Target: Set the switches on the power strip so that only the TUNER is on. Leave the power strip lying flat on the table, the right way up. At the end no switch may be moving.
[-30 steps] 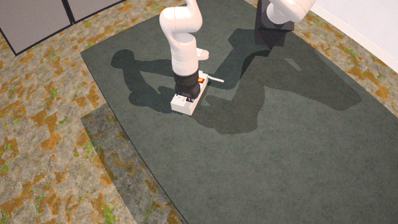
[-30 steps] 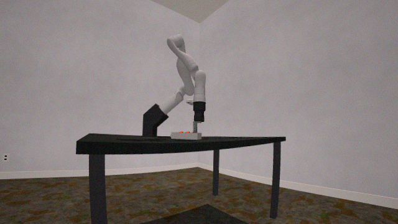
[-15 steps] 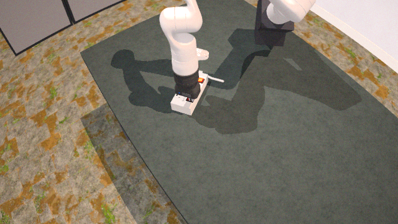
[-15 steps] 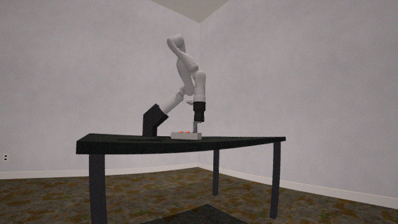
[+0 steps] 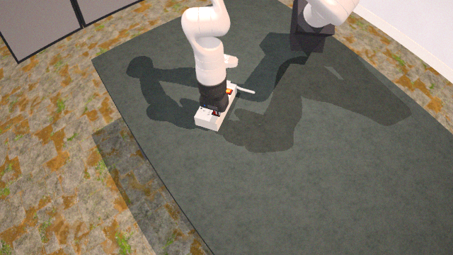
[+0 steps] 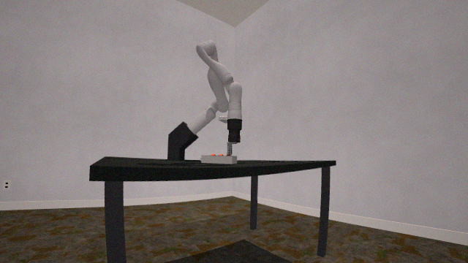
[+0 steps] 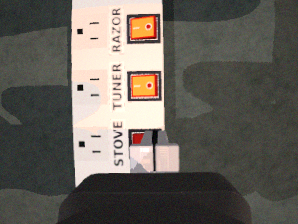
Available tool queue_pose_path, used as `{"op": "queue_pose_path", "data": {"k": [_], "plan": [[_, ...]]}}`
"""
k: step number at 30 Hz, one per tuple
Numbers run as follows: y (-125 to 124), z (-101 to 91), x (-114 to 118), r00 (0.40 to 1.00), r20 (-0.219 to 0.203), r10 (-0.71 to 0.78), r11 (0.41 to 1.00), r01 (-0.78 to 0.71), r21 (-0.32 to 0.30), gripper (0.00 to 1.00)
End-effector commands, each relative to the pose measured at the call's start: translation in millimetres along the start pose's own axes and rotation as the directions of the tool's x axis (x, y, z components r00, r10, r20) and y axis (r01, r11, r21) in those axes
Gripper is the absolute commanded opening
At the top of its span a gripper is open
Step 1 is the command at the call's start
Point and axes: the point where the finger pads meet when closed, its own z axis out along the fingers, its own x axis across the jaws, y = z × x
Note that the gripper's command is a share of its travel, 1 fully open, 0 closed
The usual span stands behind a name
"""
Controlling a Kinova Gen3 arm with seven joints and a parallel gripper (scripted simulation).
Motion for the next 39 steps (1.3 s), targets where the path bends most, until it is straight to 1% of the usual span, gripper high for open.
{"op": "queue_pose_path", "data": {"k": [1, 4, 11, 15, 35, 38, 39], "plan": [[0.2, -6.1, -2.1, 1.0, 0.005, 0.002, 1.0, -0.002, -0.002, 0.0], [0.2, -8.9, -2.1, 1.0, 0.005, 0.002, 1.0, -0.002, -0.002, 0.0], [0.2, -29.1, -2.0, 1.0, 0.005, 0.002, 1.0, -0.002, -0.002, 0.0], [0.2, -34.9, -2.0, 1.0, 0.005, 0.002, 1.0, -0.002, -0.002, 0.0], [0.2, -35.5, -1.9, 1.0, 0.005, 0.002, 1.0, -0.002, -0.002, 0.0], [-1.0, -35.7, -2.2, 1.0, 0.005, 0.002, 1.0, -0.002, -0.002, 0.0], [-7.6, -36.6, -3.3, 1.0, 0.006, 0.002, 1.0, -0.002, -0.001, 0.0]]}}
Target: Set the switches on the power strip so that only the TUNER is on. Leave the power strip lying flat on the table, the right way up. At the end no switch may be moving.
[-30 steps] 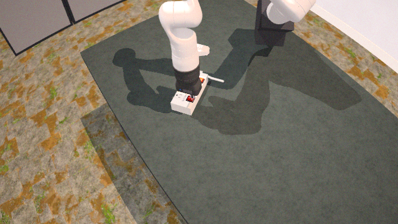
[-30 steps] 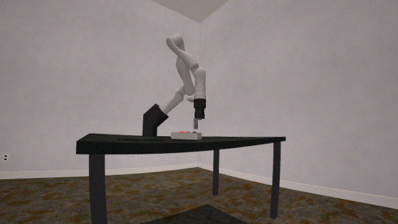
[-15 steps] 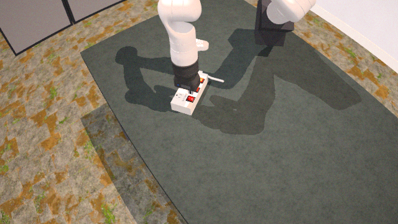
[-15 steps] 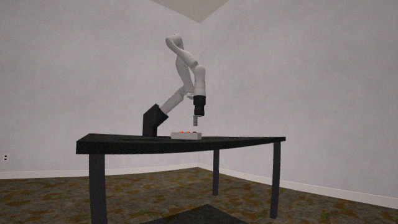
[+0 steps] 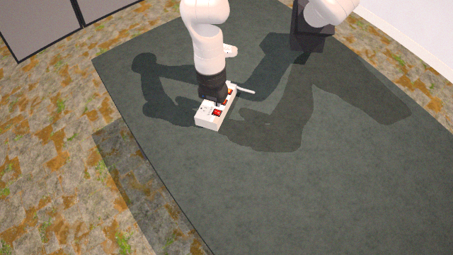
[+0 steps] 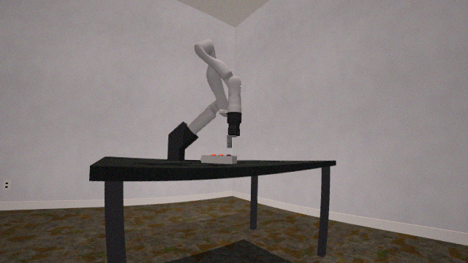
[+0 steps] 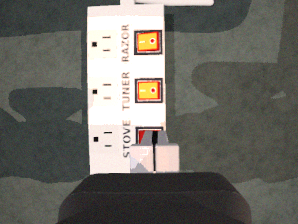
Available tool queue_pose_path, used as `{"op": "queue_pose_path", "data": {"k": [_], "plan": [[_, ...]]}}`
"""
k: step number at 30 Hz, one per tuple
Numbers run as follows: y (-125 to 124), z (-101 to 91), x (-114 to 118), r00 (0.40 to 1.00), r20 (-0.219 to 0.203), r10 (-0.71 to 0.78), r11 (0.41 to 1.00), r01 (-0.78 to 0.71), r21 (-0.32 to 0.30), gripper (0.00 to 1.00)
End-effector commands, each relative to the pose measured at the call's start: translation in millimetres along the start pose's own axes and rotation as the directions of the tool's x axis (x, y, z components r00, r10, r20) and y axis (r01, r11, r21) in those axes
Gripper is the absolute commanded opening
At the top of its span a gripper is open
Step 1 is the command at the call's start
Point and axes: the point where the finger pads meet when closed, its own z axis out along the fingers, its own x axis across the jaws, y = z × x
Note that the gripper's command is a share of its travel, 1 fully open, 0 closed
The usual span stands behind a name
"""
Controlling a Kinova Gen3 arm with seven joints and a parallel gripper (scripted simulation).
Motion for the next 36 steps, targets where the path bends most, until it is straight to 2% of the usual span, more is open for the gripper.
{"op": "queue_pose_path", "data": {"k": [1, 4, 6, 36], "plan": [[-19.2, -3.3, -3.2, 1.0, 0.003, 0.005, 1.0, -0.005, 0.003, 0.0], [-73.0, -11.1, -2.0, 1.0, 0.003, 0.005, 1.0, -0.005, 0.003, 0.0], [-89.5, -13.5, 1.4, 1.0, 0.0, 0.004, 1.0, -0.004, 0.0, 0.0], [-90.4, -13.7, 1.7, 1.0, 0.0, 0.004, 1.0, -0.004, 0.0, 0.0]]}}
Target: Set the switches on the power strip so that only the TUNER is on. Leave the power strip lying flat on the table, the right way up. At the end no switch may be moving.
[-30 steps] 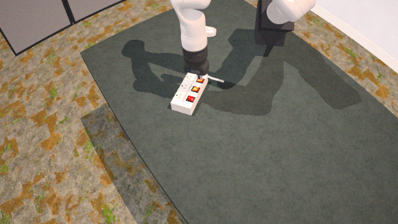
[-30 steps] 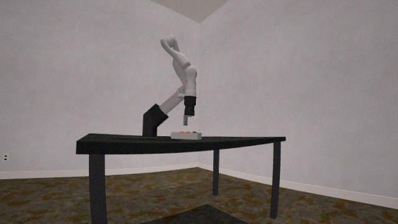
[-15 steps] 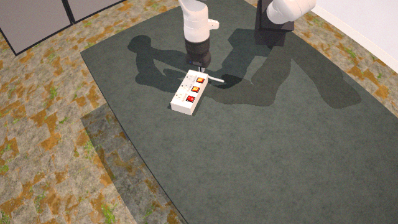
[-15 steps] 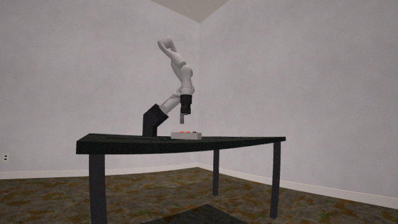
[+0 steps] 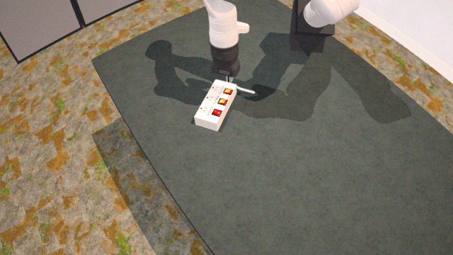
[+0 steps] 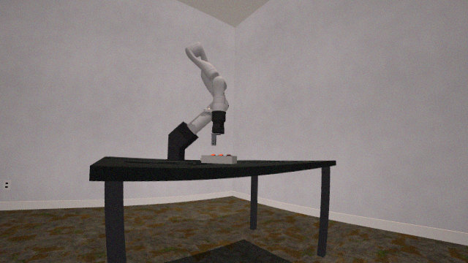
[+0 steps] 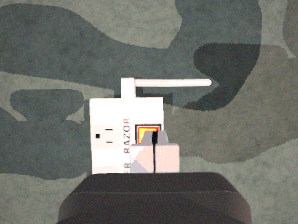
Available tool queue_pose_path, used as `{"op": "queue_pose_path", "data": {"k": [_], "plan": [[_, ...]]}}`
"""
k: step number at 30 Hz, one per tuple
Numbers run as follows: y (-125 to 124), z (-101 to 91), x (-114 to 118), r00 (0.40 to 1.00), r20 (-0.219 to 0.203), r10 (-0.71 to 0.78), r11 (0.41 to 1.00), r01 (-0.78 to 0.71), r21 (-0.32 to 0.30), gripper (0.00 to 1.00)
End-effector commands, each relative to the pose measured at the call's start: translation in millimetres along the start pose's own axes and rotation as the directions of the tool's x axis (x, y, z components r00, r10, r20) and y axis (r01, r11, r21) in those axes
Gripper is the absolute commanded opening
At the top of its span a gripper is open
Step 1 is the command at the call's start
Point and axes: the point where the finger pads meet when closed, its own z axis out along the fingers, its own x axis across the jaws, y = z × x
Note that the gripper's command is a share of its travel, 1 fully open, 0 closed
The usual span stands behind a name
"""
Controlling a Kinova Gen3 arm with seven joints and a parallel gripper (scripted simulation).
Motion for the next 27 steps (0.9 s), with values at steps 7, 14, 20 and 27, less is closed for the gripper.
{"op": "queue_pose_path", "data": {"k": [7, 14, 20, 27], "plan": [[0.0, -0.3, -0.4, 1.0, 0.001, 0.0, 1.0, 0.0, 0.0, 0.0], [0.1, 0.5, -0.4, 1.0, 0.001, 0.0, 1.0, 0.0, 0.0, 0.0], [0.1, 4.1, -0.5, 1.0, 0.002, 0.0, 1.0, 0.0, -0.001, 0.0], [0.2, 12.4, -0.8, 1.0, 0.002, 0.0, 1.0, 0.0, -0.001, 0.0]]}}
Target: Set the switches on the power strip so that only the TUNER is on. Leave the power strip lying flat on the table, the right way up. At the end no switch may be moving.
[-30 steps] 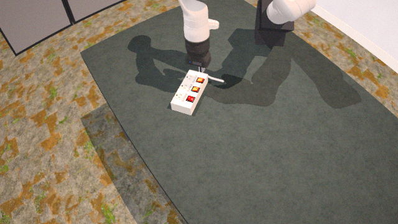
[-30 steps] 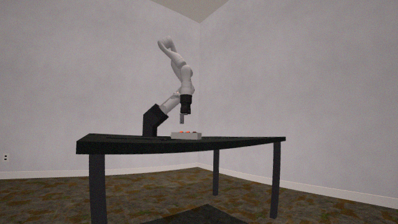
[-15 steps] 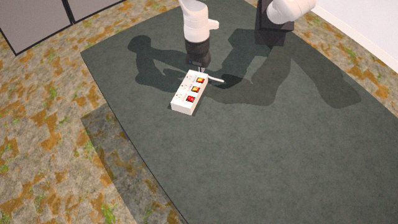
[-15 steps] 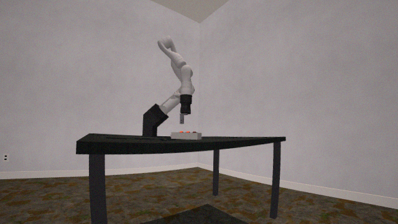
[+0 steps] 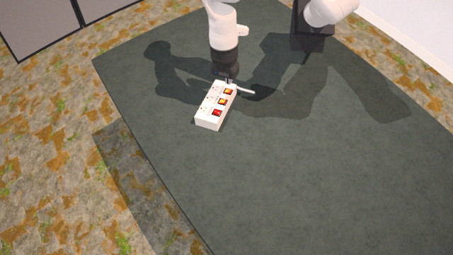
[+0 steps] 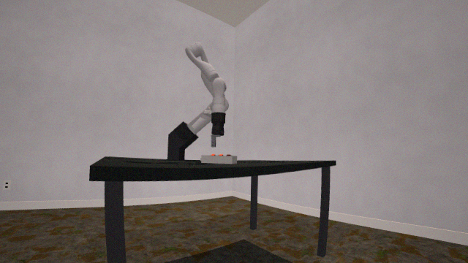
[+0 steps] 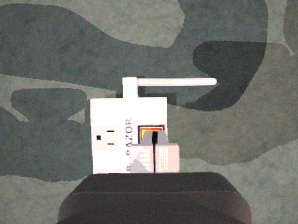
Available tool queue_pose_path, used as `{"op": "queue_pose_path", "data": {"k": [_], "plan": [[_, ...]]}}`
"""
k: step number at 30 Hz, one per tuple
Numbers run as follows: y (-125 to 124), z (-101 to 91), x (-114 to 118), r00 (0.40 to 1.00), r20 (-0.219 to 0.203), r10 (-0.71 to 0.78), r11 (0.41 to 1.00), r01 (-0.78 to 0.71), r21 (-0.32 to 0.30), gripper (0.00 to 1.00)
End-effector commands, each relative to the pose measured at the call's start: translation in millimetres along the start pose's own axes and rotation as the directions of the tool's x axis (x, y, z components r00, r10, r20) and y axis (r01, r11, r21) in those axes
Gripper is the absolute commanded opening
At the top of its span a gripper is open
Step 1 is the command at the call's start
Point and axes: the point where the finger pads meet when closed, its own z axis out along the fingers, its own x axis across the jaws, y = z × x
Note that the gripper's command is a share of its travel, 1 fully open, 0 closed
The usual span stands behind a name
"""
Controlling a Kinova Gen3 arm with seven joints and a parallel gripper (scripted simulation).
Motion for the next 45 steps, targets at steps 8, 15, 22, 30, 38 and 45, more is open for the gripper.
{"op": "queue_pose_path", "data": {"k": [8, 15, 22, 30, 38, 45], "plan": [[0.5, 11.8, 1.9, 1.0, -0.006, -0.003, 1.0, 0.003, 0.001, 0.0], [0.6, 21.0, 1.6, 1.0, -0.006, -0.003, 1.0, 0.003, 0.001, 0.0], [0.6, 26.1, 1.5, 1.0, -0.006, -0.003, 1.0, 0.003, 0.001, 0.0], [0.6, 31.3, 1.4, 1.0, -0.006, -0.003, 1.0, 0.003, 0.002, 0.0], [0.6, 33.3, 1.3, 1.0, -0.006, -0.004, 1.0, 0.004, 0.001, 0.0], [0.6, 33.8, 1.4, 1.0, -0.006, -0.004, 1.0, 0.004, 0.001, 0.0]]}}
